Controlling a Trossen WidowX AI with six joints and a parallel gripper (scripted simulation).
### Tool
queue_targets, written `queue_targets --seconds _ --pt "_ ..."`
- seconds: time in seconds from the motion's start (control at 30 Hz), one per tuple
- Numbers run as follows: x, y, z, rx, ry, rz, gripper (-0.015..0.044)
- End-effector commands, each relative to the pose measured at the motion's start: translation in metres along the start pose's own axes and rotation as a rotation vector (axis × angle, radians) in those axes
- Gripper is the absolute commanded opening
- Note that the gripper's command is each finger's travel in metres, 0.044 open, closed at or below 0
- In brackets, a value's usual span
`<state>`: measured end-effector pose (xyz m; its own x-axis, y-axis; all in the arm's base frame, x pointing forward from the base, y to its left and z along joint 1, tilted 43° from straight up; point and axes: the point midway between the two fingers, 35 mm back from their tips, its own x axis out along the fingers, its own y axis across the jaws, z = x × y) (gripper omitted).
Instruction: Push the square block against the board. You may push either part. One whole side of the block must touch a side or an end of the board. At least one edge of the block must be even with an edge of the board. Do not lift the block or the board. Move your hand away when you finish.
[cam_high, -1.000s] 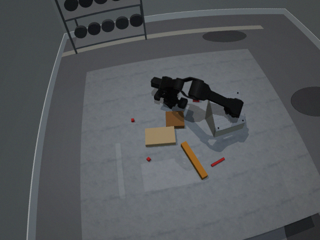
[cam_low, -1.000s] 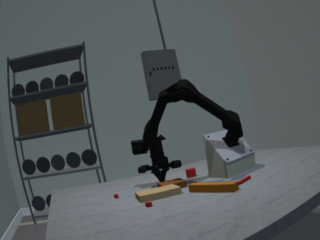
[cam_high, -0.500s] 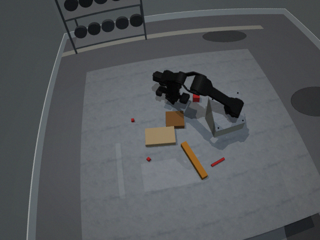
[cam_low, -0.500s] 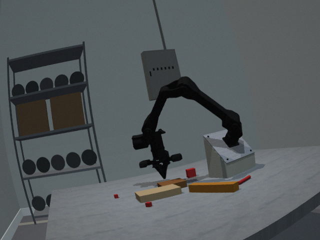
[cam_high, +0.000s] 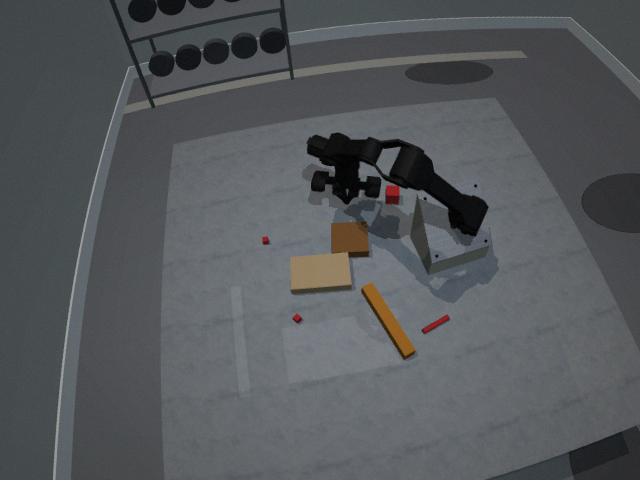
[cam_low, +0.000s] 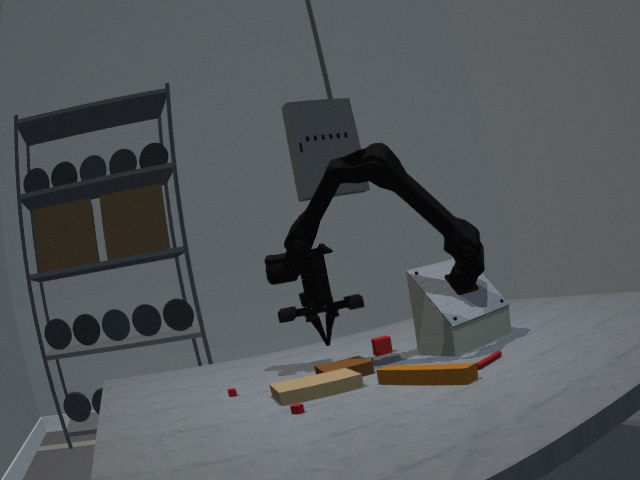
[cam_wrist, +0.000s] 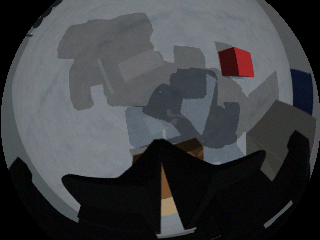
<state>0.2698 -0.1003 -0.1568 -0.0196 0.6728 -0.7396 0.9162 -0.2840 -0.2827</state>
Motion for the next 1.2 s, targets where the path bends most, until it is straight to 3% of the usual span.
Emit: queue_targets --seconds 0.0,1.17 --pt "-0.001 -0.006 -0.003 -0.125 -0.003 0.001 0.0000" --pt "0.000 -0.069 -0.031 -1.337 0.001 -0.004 0.0000"
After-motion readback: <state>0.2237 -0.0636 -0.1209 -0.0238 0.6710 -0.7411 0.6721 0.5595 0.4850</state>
